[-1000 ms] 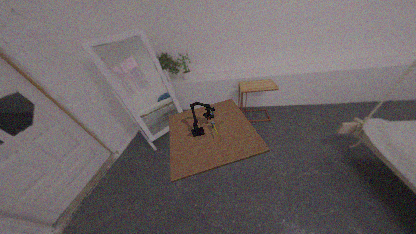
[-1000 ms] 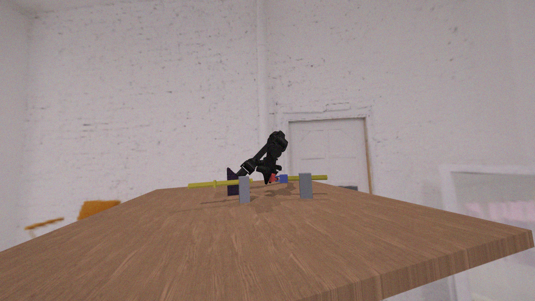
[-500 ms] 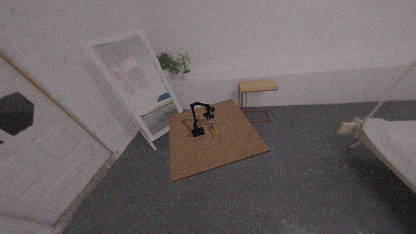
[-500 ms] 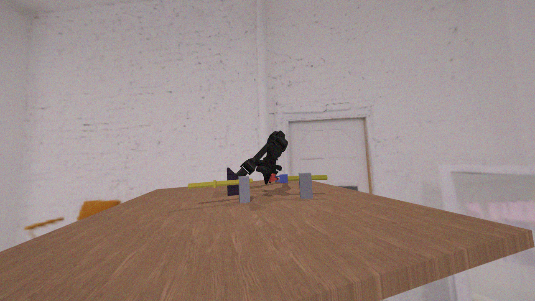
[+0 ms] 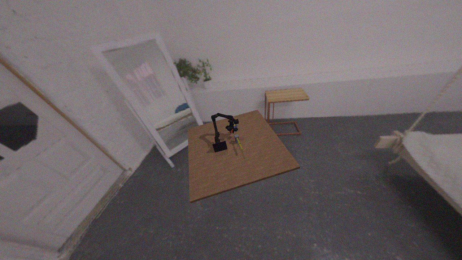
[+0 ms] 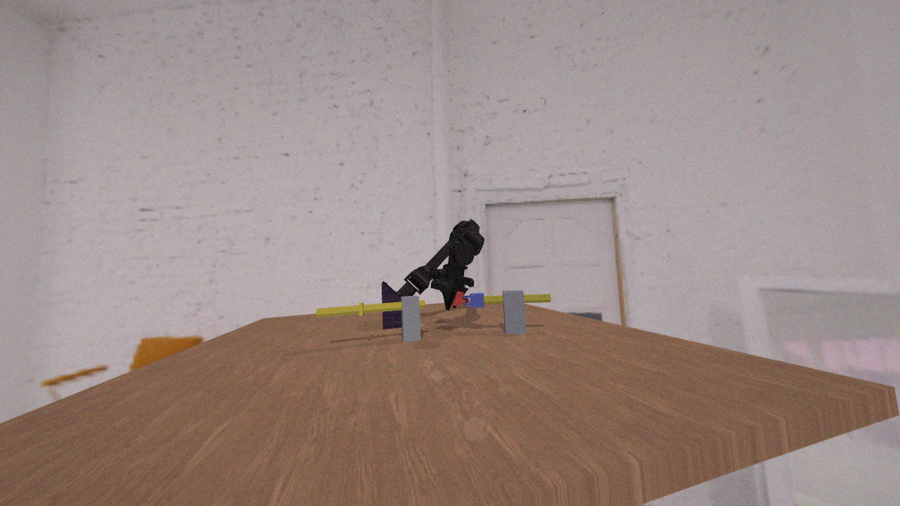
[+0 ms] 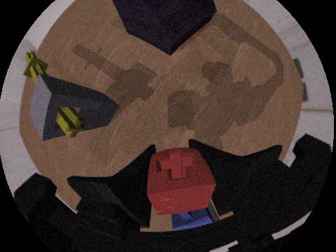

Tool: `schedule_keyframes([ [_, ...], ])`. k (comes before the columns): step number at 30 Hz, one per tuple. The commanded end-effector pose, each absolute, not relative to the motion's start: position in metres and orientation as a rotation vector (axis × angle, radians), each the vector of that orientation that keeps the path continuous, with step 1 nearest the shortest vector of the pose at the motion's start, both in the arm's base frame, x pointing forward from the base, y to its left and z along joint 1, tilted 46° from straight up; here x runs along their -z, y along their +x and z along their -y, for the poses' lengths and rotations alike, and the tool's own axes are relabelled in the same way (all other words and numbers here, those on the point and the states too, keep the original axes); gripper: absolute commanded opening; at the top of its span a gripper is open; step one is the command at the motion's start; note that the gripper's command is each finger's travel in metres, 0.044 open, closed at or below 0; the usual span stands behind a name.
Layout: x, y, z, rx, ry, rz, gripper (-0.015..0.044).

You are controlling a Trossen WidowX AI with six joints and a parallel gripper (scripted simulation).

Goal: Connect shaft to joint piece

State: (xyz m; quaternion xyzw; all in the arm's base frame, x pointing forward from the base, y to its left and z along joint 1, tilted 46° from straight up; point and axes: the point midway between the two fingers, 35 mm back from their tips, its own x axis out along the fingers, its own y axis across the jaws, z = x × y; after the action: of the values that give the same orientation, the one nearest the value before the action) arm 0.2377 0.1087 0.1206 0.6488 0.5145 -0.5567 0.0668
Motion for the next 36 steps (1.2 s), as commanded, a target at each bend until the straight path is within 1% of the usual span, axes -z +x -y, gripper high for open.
schedule_keyframes([
  [1, -0.12, 0.238, -0.109, 1.681, 1.958, -1.551, 0.0182],
  [3, -0.12, 0.238, -0.109, 1.681, 1.958, -1.551, 0.0182],
  [4, -0.121, 0.238, -0.109, 1.678, 1.956, -1.551, 0.0156],
  [5, -0.121, 0.238, -0.109, 1.678, 1.956, -1.551, 0.0147],
  [10, -0.121, 0.238, -0.109, 1.678, 1.956, -1.551, 0.0147],
  [15, -0.121, 0.238, -0.109, 1.678, 1.956, -1.551, 0.0016],
  [16, -0.121, 0.238, -0.109, 1.678, 1.956, -1.551, 0.0],
  [23, -0.12, 0.239, -0.108, 1.646, 1.954, -1.56, 0.0],
  [36, -0.113, 0.249, -0.105, 1.324, 1.904, -1.633, 0.0],
])
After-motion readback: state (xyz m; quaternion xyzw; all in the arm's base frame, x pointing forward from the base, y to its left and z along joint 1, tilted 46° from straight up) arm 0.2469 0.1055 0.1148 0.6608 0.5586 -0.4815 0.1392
